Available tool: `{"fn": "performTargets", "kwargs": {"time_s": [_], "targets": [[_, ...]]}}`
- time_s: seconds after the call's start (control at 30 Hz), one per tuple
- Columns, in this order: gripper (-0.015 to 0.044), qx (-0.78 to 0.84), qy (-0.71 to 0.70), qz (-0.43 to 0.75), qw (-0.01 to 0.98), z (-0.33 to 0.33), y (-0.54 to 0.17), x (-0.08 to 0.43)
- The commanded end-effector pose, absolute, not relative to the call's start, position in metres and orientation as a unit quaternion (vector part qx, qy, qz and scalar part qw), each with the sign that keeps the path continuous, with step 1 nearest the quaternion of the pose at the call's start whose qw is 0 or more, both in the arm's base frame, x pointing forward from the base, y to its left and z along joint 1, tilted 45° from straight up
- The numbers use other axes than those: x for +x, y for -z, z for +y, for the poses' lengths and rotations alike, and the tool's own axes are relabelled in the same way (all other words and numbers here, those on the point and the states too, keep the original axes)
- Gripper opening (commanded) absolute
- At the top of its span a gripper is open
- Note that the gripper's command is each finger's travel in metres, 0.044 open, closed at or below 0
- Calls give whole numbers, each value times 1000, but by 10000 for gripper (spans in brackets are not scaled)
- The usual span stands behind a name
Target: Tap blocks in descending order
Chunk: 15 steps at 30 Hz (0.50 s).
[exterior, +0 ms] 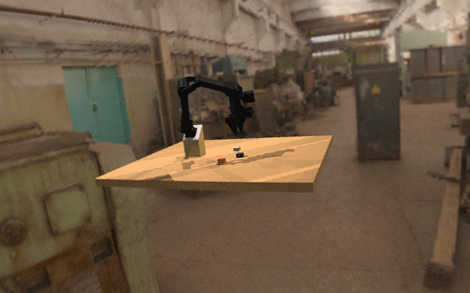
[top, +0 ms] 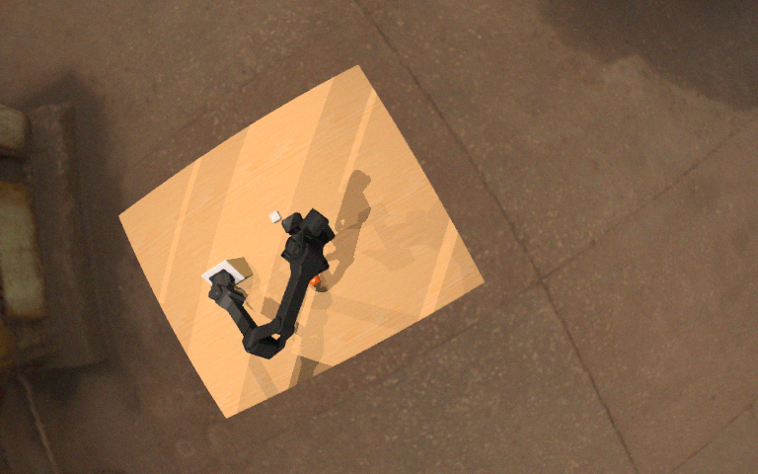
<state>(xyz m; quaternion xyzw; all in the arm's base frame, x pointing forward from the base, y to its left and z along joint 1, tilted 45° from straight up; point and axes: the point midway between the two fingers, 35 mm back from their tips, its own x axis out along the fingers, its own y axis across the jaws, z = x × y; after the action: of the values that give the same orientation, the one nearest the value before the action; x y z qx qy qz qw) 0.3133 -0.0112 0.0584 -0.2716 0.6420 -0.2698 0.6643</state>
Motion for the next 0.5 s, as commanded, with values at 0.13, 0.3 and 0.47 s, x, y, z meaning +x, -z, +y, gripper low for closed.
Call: {"fn": "performTargets", "kwargs": {"time_s": [0.13,0.3,0.47], "targets": [[400,-270,271,641,666,-9,-57,315],[400,-270,271,641,666,-9,-57,315],[400,-266,263,643,668,27,-25,303]]}}
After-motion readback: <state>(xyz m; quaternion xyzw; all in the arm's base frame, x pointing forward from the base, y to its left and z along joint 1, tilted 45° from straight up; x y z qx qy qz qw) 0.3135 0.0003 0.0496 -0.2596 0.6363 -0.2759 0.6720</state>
